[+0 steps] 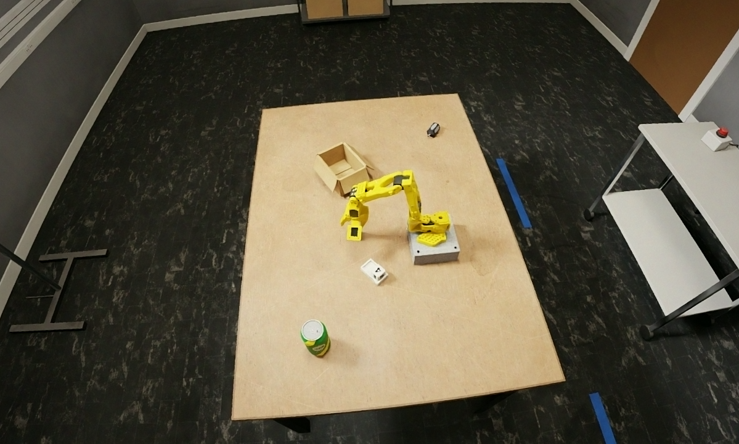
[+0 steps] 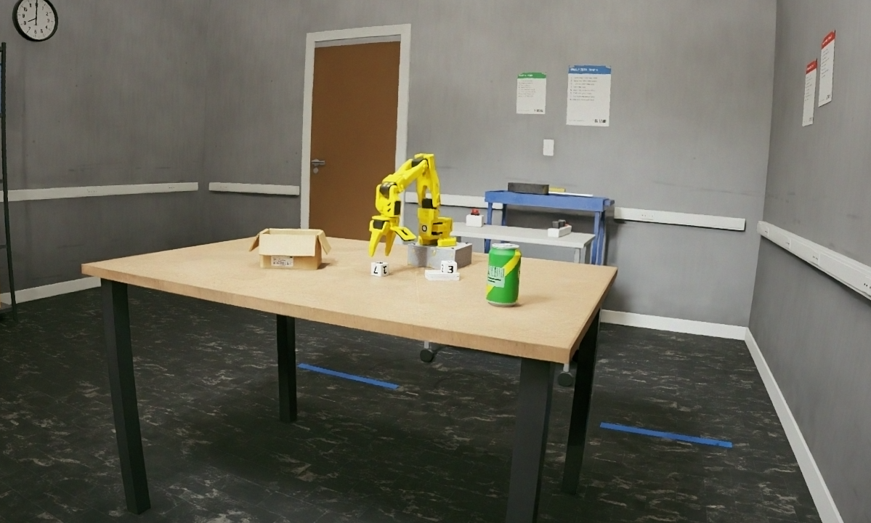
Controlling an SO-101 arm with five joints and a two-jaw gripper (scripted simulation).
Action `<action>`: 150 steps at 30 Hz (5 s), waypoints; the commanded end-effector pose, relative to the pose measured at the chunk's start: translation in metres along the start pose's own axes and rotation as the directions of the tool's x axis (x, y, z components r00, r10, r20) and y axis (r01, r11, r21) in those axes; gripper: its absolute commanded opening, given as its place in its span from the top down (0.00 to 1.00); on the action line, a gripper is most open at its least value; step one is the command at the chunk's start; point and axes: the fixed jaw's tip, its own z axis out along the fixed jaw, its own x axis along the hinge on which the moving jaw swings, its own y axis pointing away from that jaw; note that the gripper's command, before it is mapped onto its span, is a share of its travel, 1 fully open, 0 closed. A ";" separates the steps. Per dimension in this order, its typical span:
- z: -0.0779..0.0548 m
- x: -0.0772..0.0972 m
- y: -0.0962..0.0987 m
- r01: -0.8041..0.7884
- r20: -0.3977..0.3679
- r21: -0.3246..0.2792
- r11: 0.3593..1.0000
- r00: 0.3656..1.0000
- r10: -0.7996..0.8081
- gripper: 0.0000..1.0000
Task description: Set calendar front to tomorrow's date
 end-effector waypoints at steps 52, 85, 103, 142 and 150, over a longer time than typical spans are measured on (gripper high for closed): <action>0.035 0.001 -0.001 -0.019 0.001 -0.004 1.000 1.000 0.019 0.68; 0.035 0.001 -0.009 -0.019 0.001 -0.004 1.000 1.000 0.019 0.79; 0.035 0.001 -0.009 -0.019 0.001 -0.004 1.000 1.000 0.019 0.91; -0.007 0.002 -0.012 -0.019 0.001 -0.004 1.000 1.000 0.019 1.00; -0.015 0.002 -0.011 -0.019 0.001 -0.004 1.000 1.000 0.019 1.00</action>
